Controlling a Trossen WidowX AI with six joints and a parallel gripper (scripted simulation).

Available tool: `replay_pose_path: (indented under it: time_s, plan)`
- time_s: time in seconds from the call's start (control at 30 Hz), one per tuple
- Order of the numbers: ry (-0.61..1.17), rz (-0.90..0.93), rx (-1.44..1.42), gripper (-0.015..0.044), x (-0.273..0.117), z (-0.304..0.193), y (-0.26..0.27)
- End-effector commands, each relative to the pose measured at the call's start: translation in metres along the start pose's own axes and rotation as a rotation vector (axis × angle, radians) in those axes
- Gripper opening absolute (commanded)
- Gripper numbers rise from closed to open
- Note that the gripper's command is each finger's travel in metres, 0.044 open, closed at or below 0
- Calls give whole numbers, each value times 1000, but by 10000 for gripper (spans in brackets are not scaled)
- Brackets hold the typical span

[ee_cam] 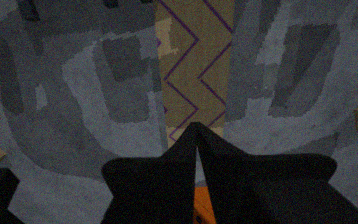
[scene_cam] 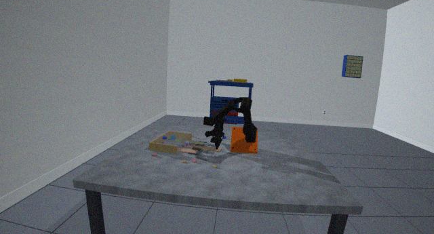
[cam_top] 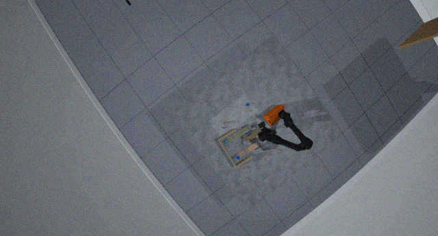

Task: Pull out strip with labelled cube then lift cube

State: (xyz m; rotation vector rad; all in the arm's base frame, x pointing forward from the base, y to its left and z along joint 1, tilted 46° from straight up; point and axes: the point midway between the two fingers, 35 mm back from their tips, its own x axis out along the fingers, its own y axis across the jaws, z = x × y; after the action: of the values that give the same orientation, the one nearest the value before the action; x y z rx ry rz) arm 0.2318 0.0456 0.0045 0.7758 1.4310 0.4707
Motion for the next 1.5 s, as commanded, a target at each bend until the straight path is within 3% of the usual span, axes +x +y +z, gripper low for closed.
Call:
replay_pose_path:
  time_s: [0.0, 1.47]
  plan:
    - [35, -4, 11, 0, 6, -17, -1]
    - [36, -4, 12, 0, 5, -37, -2]
